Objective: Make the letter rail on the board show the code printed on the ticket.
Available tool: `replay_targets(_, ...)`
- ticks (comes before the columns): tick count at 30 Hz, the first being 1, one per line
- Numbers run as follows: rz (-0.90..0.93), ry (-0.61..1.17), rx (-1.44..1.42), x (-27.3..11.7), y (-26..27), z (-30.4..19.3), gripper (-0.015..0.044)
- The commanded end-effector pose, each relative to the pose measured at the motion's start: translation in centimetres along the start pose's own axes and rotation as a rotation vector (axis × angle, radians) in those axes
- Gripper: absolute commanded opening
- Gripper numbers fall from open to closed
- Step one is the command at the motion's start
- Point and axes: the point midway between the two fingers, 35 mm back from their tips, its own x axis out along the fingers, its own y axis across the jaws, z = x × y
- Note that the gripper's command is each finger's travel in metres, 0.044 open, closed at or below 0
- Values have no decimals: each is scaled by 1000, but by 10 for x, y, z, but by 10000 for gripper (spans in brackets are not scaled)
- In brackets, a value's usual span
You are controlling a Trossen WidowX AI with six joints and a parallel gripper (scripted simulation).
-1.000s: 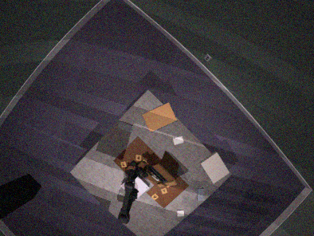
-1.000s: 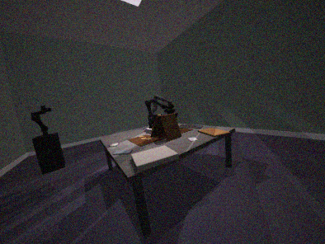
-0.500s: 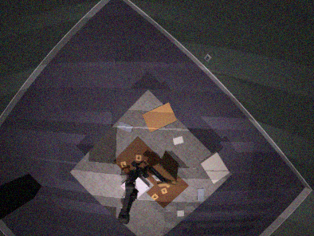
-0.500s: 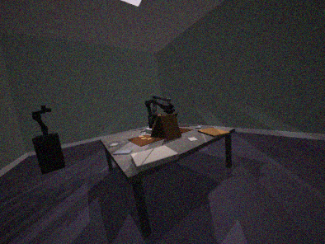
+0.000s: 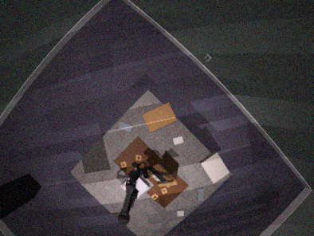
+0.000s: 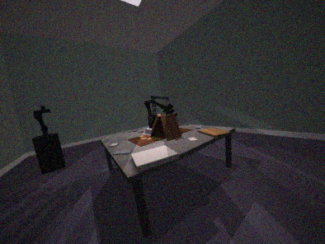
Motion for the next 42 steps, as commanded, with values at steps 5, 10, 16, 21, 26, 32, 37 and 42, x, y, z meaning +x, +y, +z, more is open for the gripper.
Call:
replay_targets(5,4,-1,-4,0,-4,0,0)
replay_targets(10,4,-1,-4,0,-6,0,0)
replay_targets(16,4,-1,-5,0,-9,1,0)
replay_targets(21,3,-1,-5,0,-12,1,0)
replay_targets(26,3,-1,-5,0,-14,1,0)
replay_targets(32,3,-1,-5,0,-17,1,0)
replay_targets(37,3,-1,-5,0,-20,1,0)
replay_targets(42,3,-1,-5,0,-22,1,0)
